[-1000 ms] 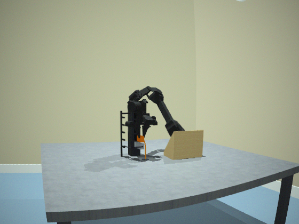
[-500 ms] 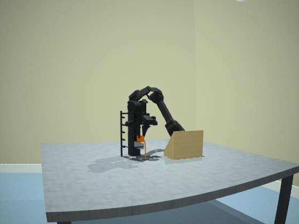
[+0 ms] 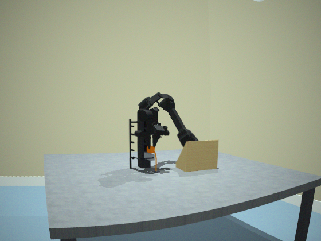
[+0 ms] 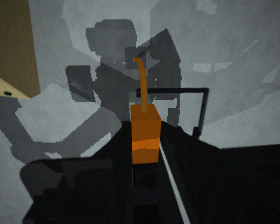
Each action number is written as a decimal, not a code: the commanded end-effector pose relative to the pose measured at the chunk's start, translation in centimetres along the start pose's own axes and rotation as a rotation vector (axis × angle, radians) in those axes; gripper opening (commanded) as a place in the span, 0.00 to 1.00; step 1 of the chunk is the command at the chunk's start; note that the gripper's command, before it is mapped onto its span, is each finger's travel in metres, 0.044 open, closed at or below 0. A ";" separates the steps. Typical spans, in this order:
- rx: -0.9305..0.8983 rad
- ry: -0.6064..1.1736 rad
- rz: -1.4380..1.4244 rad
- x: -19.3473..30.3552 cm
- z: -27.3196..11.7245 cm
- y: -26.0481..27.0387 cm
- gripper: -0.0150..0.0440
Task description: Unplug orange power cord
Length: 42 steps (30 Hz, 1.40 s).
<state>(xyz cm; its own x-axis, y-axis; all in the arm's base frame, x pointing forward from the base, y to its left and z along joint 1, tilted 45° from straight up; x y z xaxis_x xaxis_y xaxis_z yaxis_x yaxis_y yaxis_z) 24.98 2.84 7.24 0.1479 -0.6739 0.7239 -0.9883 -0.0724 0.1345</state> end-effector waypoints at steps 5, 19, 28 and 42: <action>0.006 -0.053 -0.016 -3.5 -0.7 0.0 0.25; 0.008 -0.054 -0.016 -5.7 -1.1 0.3 0.25; 0.009 -0.050 -0.015 -5.0 -0.8 0.3 0.52; 0.010 -0.054 -0.015 -10.3 -2.2 0.2 1.00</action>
<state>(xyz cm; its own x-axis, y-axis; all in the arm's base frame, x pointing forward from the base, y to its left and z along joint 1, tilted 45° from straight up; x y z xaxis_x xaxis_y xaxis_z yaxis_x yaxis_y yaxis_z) 23.95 9.14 2.85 0.1500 -0.7144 0.6835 -0.9881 -0.0836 0.1294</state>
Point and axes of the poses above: the point midway between the two fingers, 35 mm back from their tips, its own z axis out along the fingers, its own y axis across the jaws, x = y × z, the point moved 1 cm from there along -z, back along the fingers, and after that the axes turned 1 degree about -z, right-handed, at the moved point
